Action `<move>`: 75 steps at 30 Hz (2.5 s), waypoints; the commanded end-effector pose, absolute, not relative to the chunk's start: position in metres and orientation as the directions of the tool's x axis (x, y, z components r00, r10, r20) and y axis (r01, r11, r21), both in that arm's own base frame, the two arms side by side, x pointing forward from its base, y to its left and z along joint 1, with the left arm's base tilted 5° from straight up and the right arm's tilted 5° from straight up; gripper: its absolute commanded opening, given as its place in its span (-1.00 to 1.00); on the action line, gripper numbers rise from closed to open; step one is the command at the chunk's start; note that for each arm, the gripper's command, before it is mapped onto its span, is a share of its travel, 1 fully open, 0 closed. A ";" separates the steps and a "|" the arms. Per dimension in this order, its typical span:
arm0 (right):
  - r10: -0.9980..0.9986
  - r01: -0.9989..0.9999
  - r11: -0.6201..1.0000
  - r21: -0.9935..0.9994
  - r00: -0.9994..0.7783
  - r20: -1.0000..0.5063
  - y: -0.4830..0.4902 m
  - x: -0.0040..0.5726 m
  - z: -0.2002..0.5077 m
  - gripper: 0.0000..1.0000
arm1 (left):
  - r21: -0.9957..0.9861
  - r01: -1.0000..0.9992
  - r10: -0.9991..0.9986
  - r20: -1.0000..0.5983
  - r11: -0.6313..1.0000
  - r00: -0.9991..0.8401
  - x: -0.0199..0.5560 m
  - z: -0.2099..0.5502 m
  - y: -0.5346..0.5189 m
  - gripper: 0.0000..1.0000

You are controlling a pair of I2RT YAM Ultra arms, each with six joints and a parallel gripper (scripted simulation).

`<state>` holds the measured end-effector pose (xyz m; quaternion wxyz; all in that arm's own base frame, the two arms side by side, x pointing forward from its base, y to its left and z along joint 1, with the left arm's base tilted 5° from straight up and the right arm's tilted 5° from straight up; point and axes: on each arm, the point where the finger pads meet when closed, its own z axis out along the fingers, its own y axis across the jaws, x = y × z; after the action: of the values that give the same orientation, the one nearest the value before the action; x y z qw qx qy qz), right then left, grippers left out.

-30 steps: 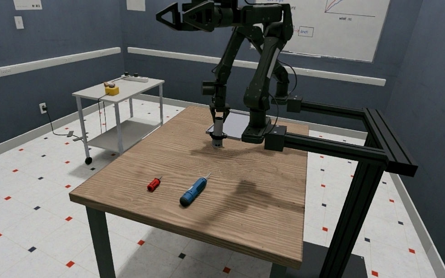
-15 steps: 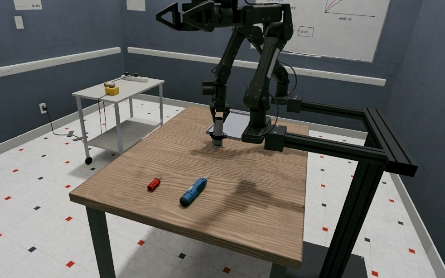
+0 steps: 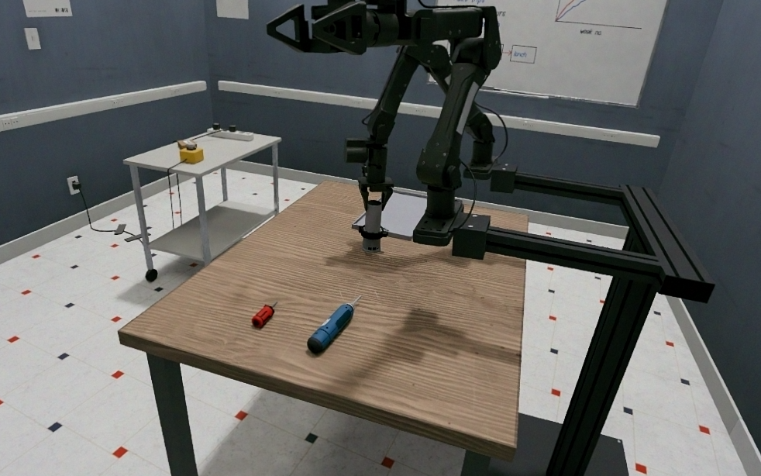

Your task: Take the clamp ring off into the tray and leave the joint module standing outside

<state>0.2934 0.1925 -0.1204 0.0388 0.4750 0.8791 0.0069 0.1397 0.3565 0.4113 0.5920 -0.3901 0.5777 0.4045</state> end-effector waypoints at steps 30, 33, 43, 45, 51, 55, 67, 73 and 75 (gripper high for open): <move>0.838 0.840 0.542 0.032 -0.536 -0.100 0.179 0.293 -0.111 -0.05 | -0.007 -0.935 0.020 -1.000 0.356 0.015 0.135 0.420 0.355 1.00; 0.836 0.838 0.545 0.030 -0.539 -0.102 0.178 0.293 -0.111 -0.05 | -0.007 -0.935 0.020 -1.000 0.356 0.015 0.135 0.420 0.355 1.00; 0.834 0.837 0.547 0.027 -0.542 -0.104 0.178 0.292 -0.111 -0.05 | -0.007 -0.935 0.020 -1.000 0.356 0.015 0.135 0.420 0.355 1.00; 0.834 0.837 0.547 0.027 -0.542 -0.104 0.178 0.292 -0.111 -0.05 | -0.007 -0.935 0.020 -1.000 0.356 0.015 0.135 0.420 0.355 1.00; 0.833 0.836 0.548 0.025 -0.543 -0.107 0.177 0.292 -0.111 -0.05 | -0.007 -0.935 0.020 -1.000 0.356 0.015 0.135 0.420 0.355 1.00; 0.833 0.836 0.549 0.024 -0.543 -0.108 0.176 0.292 -0.111 -0.05 | -0.007 -0.935 0.020 -1.000 0.356 0.015 0.135 0.420 0.355 1.00; 0.830 0.833 0.553 0.027 -0.548 -0.106 0.185 0.286 -0.112 -0.05 | -0.007 -0.935 0.020 -1.000 0.356 0.015 0.135 0.420 0.355 1.00; 0.831 0.832 0.553 0.042 -0.547 -0.102 0.195 0.287 -0.111 -0.05 | -0.007 -0.935 0.020 -1.000 0.356 0.015 0.135 0.420 0.355 1.00; 0.831 0.832 0.553 0.045 -0.547 -0.101 0.198 0.287 -0.111 -0.05 | -0.007 -0.935 0.020 -1.000 0.356 0.015 0.135 0.420 0.355 1.00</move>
<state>0.2918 0.1940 -0.1201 0.0486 0.4742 0.8791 0.0018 0.1397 0.3565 0.4113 0.5920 -0.3901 0.5777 0.4045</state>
